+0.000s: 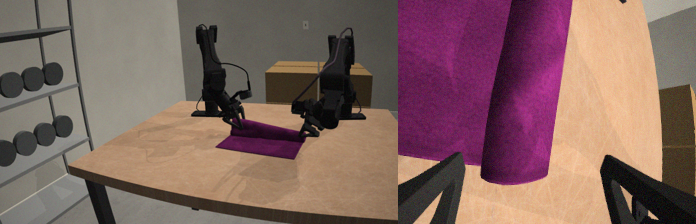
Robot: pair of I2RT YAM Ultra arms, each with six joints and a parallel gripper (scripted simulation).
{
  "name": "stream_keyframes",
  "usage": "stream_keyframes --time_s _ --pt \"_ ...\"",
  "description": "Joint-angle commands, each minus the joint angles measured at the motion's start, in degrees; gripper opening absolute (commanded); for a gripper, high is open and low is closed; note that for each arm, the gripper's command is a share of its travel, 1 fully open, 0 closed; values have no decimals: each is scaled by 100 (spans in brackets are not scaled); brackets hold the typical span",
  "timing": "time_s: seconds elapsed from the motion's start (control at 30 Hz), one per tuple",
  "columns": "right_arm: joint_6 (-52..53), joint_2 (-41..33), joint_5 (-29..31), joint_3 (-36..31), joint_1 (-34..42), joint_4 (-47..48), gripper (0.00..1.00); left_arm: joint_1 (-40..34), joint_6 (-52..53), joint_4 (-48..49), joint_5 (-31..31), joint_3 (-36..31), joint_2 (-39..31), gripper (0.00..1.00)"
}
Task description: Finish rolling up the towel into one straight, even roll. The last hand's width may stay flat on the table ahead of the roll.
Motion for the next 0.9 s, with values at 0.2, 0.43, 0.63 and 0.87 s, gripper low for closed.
stream_keyframes --time_s 0.2,0.43,0.63,0.87 --pt "-12 940 -1168 1130 -460 -1697 34 -254 634 55 -151 35 -322 89" --pt "-185 1643 -1707 1842 -694 -2716 34 -467 507 1845 -228 -1695 -1625 92" --pt "-470 2260 -2060 2430 -836 -3608 34 -666 223 3632 -337 -3263 -2810 94" --pt "-822 2915 -2372 3035 -955 -4568 34 -927 -145 5507 -596 -4806 -3947 96"
